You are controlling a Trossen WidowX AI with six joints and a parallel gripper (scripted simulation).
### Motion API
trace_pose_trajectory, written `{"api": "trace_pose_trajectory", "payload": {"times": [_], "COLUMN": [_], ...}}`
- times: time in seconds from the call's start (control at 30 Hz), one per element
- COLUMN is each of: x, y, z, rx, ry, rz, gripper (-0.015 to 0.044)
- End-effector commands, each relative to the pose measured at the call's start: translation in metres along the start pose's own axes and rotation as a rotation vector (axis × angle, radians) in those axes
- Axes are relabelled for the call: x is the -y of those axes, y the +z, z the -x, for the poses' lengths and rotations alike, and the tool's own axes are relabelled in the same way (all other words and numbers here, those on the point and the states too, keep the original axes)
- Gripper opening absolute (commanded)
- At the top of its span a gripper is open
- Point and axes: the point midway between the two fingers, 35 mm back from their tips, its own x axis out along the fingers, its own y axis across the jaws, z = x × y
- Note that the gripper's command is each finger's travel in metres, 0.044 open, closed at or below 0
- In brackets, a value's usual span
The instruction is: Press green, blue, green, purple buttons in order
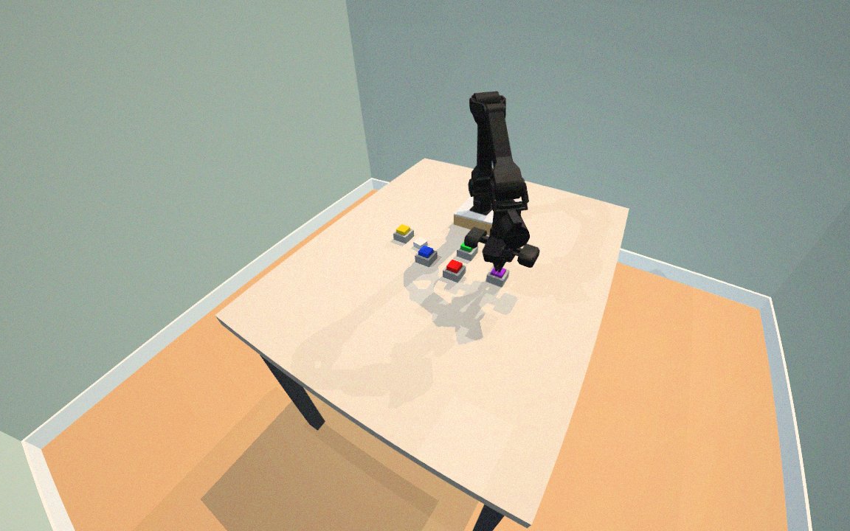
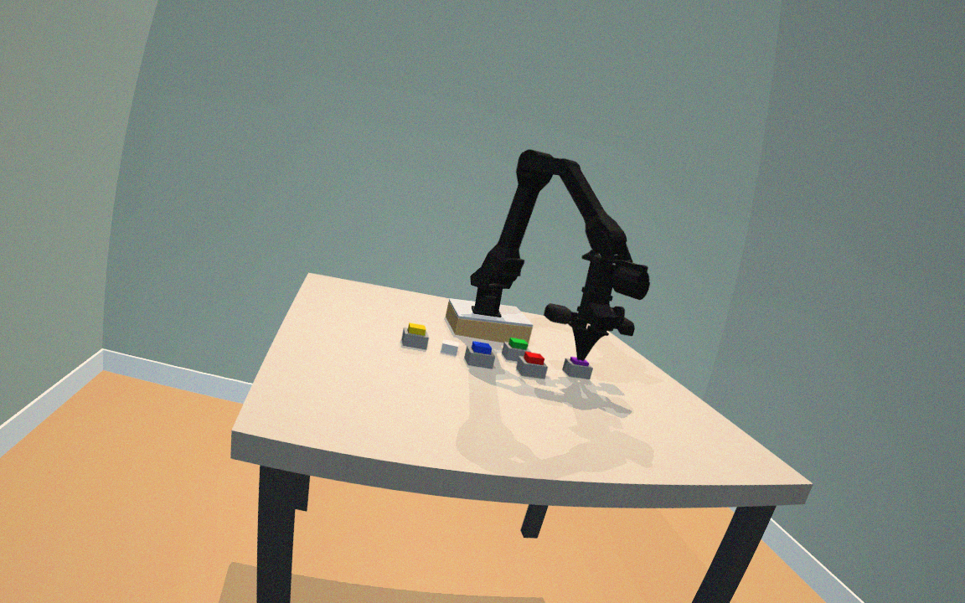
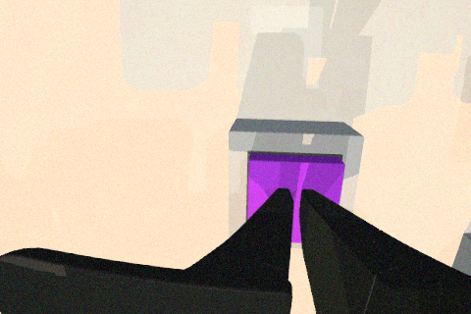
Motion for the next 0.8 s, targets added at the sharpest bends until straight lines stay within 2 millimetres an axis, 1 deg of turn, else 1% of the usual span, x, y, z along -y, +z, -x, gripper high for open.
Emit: {"api": "trace_pose_trajectory", "payload": {"times": [0.0, 0.07, 0.17, 0.2, 0.33, 0.4, 0.53, 0.6, 0.73, 0.77], "x": [0.0, 0.0, 0.0, 0.0, 0.0, -0.005, -0.032, -0.04, -0.041, -0.041], "y": [-0.001, 0.0, 0.0, -0.001, -0.001, 0.0, 0.001, -0.001, -0.001, -0.001], "z": [-0.001, 0.002, 0.029, 0.032, 0.032, 0.039, 0.079, 0.092, 0.094, 0.094], "rx": [-0.006, -0.001, -0.005, -0.006, -0.006, -0.006, -0.006, -0.006, -0.006, -0.006], "ry": [0.001, 0.0, 0.001, 0.001, 0.001, 0.002, 0.005, 0.005, 0.005, 0.005], "rz": [0.005, 0.0, 0.005, 0.005, 0.005, 0.005, 0.005, 0.005, 0.005, 0.005], "gripper": [0.002, 0.002, 0.002, 0.002, 0.002, 0.0072, 0.0178, 0.023, 0.0335, 0.0335]}}
